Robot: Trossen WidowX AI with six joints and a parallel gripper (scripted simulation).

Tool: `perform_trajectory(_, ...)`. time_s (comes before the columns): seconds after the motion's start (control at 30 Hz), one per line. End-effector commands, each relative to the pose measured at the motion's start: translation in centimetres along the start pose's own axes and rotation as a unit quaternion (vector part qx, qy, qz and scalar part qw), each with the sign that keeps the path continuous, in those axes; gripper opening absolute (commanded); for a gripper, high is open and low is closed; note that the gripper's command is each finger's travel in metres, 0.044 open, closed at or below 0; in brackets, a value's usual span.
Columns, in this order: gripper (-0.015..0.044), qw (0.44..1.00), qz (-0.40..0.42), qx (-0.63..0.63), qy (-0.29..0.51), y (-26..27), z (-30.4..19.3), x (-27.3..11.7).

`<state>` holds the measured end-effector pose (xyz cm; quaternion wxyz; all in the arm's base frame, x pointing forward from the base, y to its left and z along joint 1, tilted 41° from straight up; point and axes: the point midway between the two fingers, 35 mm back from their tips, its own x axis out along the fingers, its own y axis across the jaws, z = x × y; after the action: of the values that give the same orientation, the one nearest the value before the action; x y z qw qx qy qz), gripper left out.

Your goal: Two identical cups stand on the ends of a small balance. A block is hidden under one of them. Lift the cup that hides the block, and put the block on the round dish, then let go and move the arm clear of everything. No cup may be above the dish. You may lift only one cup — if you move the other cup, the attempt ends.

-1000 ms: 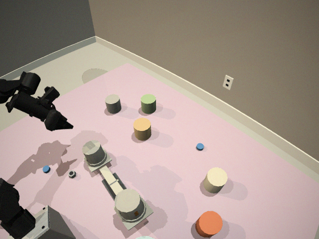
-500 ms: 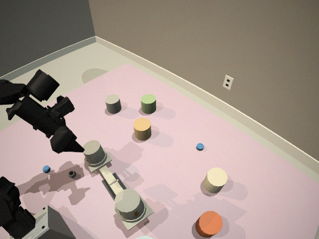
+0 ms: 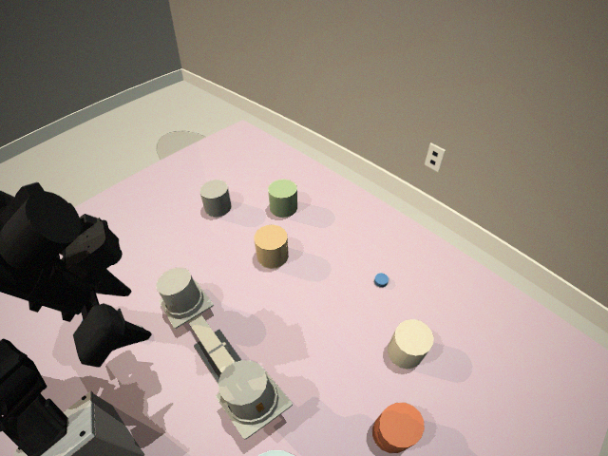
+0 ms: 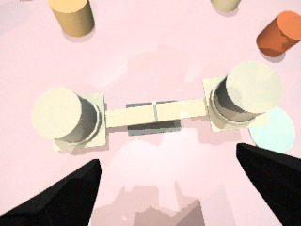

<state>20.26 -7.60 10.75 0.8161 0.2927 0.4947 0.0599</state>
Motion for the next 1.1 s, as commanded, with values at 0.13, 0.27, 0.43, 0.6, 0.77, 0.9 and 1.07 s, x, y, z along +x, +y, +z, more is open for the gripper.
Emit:
perform_trajectory(0.13,0.044,0.994,0.046,0.031,-0.093,-2.5,-1.6,-2.2)
perform_trajectory(0.27,0.044,0.989,0.053,0.038,-0.131,-3.1,-1.9,-2.9)
perform_trajectory(0.43,0.044,0.989,0.053,0.035,-0.13,-3.1,-1.9,-2.9)
perform_trajectory(0.6,0.044,0.993,0.061,-0.029,-0.1,-2.4,-0.9,-2.4)
perform_trajectory(0.77,0.044,0.99,0.072,-0.104,-0.067,-1.5,0.2,-1.5)
perform_trajectory(0.9,0.044,0.983,0.08,-0.157,-0.042,-0.8,0.9,-0.8)
perform_trajectory(1.07,0.044,0.97,0.09,-0.224,-0.013,0.3,1.8,0.3)
